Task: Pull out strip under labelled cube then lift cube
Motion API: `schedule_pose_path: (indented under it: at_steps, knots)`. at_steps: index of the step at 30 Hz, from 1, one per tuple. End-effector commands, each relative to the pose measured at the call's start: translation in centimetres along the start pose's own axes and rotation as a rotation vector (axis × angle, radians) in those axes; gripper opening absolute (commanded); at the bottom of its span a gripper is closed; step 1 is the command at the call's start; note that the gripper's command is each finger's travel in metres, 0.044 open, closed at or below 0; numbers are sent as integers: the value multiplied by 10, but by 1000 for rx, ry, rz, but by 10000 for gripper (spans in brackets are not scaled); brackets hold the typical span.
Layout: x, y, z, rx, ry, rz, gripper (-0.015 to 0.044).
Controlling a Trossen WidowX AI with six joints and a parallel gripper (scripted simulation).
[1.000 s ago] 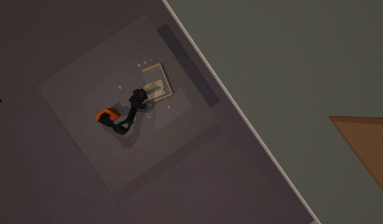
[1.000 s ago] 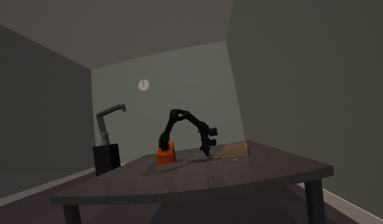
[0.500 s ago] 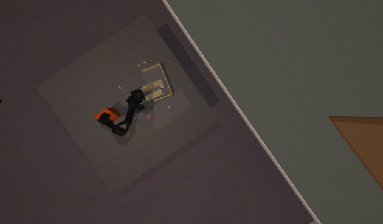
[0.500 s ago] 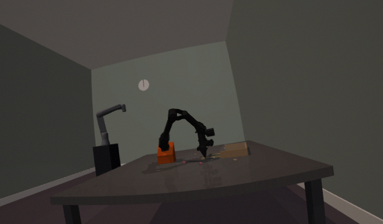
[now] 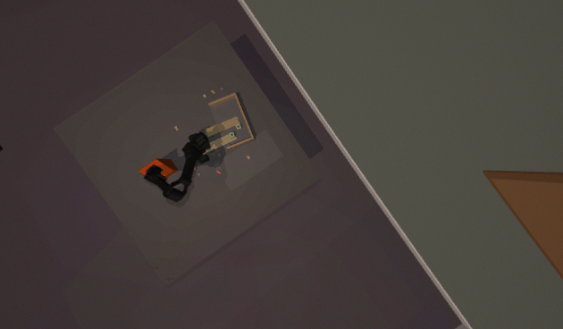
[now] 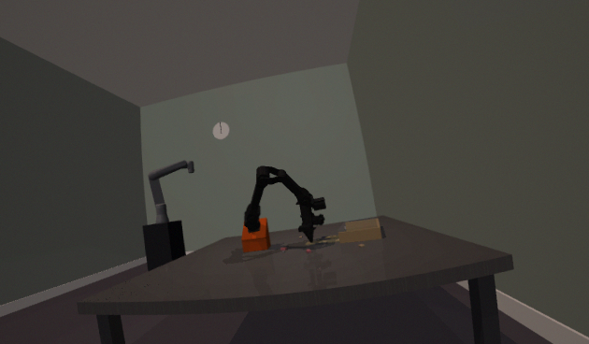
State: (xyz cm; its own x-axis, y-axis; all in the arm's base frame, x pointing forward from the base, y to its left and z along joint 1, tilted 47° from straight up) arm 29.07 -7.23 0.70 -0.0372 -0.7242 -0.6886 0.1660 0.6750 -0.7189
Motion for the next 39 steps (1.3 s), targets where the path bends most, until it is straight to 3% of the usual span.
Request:
schedule_pose_path:
  at_steps: [1, 39]
  knots:
    - [4, 1, -12, -4, 18, -2, 0]
    - [3, 9, -69, -6, 20, -2, 0]
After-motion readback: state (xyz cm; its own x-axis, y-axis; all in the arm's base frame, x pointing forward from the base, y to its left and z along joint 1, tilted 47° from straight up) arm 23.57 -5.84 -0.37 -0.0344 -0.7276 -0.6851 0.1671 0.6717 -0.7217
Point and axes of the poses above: the point midway between the two fingers, 35 mm back from their tips, its own x axis out along the fingers, its own y axis across the jaws, z = x × y, the point moved 5 cm from there along -x, back along the fingers, and after that the axes turned 6 degrees about -x, right-handed, at the moved point
